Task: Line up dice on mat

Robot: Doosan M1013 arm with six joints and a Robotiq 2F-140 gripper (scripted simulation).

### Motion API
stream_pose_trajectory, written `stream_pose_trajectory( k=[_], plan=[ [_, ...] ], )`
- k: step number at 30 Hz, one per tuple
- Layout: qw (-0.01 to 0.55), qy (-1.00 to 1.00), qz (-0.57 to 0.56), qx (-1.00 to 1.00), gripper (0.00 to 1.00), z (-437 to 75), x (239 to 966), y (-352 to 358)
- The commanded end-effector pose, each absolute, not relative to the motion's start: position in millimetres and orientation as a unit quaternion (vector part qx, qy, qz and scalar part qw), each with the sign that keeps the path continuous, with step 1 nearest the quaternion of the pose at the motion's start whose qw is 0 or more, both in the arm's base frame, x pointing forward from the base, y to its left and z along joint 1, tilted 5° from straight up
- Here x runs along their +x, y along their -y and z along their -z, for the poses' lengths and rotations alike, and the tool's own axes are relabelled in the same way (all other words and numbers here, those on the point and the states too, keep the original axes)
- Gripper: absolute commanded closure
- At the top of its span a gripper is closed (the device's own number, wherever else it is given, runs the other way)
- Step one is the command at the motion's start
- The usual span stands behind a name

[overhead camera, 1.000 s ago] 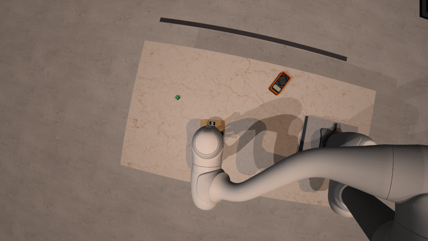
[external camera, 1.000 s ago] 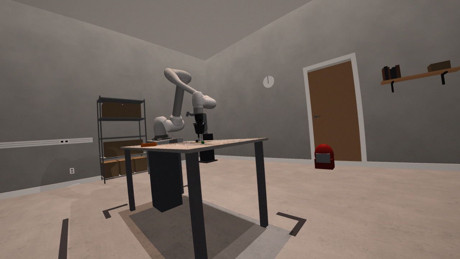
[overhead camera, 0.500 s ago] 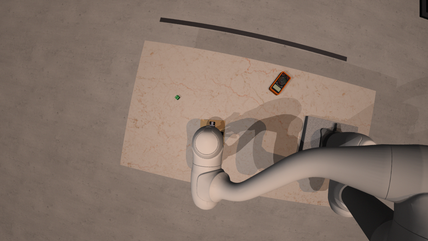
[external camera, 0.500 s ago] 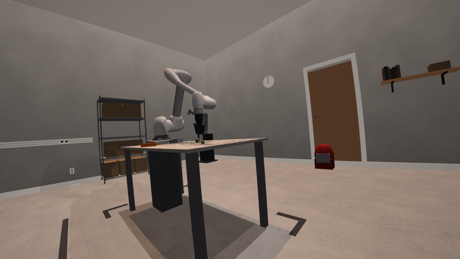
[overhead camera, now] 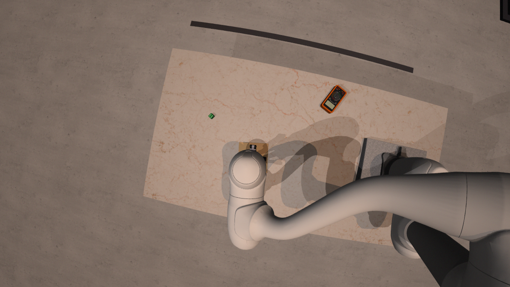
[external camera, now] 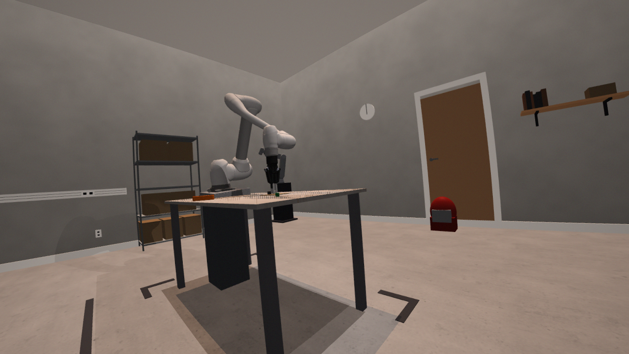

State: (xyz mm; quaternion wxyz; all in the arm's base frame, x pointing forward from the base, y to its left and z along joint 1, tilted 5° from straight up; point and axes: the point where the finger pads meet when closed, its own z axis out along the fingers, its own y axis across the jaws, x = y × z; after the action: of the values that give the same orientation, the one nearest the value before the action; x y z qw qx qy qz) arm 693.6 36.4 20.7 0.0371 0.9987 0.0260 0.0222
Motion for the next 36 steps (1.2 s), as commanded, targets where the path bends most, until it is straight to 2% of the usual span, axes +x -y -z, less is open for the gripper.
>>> stream_pose_trajectory(
  k=[1,36],
  plan=[
    [0.037,-0.026,-0.023,0.999,0.82,-21.6,694.0,-36.6],
    [0.037,-0.026,-0.023,0.999,0.82,-18.1,694.2,-36.4]
  ],
)
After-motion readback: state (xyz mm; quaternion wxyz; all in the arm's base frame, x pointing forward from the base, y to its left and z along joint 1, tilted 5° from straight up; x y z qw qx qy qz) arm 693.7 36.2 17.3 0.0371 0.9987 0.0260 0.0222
